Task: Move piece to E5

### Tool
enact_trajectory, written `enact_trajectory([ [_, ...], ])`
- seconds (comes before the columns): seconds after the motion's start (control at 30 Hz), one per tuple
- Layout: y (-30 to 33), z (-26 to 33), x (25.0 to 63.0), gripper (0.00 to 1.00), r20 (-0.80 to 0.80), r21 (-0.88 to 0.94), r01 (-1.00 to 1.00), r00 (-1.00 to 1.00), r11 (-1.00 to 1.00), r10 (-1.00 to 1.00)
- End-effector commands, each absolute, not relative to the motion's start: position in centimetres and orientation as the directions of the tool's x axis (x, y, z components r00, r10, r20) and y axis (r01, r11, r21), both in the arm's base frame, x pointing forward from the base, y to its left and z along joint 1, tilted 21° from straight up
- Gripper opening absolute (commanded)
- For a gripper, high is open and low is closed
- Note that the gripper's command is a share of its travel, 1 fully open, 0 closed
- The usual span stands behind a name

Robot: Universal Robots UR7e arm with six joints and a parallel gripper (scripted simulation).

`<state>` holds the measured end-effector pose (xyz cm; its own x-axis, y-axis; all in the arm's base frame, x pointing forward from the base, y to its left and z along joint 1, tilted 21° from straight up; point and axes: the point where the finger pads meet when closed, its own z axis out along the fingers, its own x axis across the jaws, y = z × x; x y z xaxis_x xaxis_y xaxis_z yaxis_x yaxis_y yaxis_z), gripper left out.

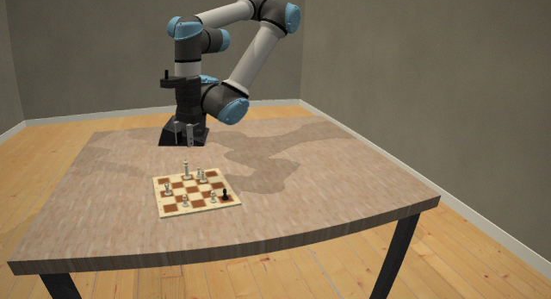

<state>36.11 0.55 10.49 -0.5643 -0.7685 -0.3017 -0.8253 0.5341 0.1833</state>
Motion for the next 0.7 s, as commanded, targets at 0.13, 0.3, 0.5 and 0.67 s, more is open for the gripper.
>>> enact_trajectory([
  [0.13,1.0,9.3,36.2,0.79,-0.302,0.183,-0.825,-0.564,0.534,-0.768],
  [0.3,1.2,8.7,36.2,0.79,-0.302,0.183,-0.825,-0.564,0.534,-0.768],
  [0.5,1.4,8.0,36.2,0.79,-0.302,0.183,-0.825,-0.564,0.534,-0.768],
  [0.67,1.6,7.5,36.2,0.79,-0.302,0.183,-0.825,-0.564,0.534,-0.768],
])
